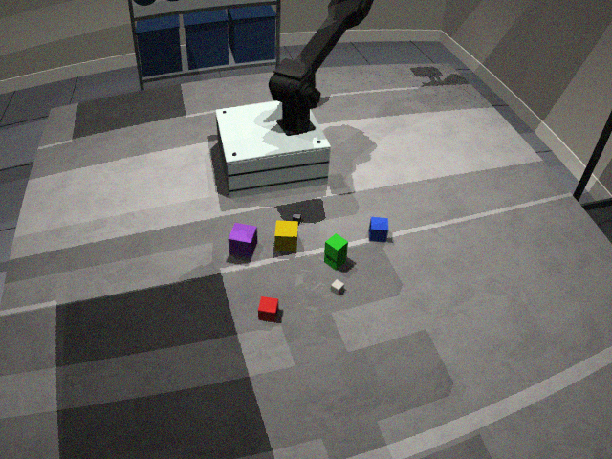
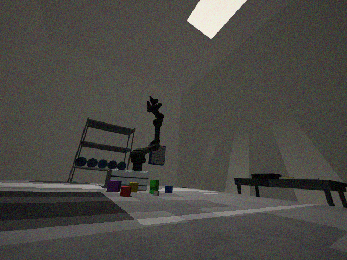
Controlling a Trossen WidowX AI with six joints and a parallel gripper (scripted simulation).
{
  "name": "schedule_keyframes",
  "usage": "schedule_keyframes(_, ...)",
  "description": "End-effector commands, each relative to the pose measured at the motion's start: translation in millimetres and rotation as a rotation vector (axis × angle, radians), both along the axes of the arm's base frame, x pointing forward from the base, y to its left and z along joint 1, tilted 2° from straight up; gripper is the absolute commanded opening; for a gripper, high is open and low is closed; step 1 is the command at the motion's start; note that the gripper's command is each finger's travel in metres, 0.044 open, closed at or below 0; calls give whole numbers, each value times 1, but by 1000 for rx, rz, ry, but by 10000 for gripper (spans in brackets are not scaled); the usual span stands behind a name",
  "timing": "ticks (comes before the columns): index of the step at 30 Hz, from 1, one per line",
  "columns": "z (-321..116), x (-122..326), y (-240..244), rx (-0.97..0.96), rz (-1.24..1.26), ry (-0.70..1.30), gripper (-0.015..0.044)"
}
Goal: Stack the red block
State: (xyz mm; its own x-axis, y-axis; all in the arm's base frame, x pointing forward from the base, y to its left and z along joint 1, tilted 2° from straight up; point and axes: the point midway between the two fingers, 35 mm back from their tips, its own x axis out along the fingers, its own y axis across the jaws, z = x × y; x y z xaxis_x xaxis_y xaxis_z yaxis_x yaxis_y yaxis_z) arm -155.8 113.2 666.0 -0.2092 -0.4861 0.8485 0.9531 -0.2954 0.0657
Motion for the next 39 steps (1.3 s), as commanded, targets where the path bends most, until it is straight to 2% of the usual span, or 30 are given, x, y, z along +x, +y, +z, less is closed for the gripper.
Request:
schedule_keyframes(1, 0, 1, -1, 2, 2, 2, 426)
schedule_keyframes(4, 5, 13, -20, 36, 26, 32, 440)
schedule_keyframes(11, 14, 80, -111, 205, 151, 177, 440)
schedule_keyframes(20, -16, 189, -226, 477, 331, 364, 440)
schedule_keyframes(22, -20, 198, -237, 495, 322, 383, 440)
schedule_keyframes(30, -70, 278, -310, 700, 413, 507, 440)
schedule_keyframes(39, -154, 371, -369, 986, 566, 632, 440)
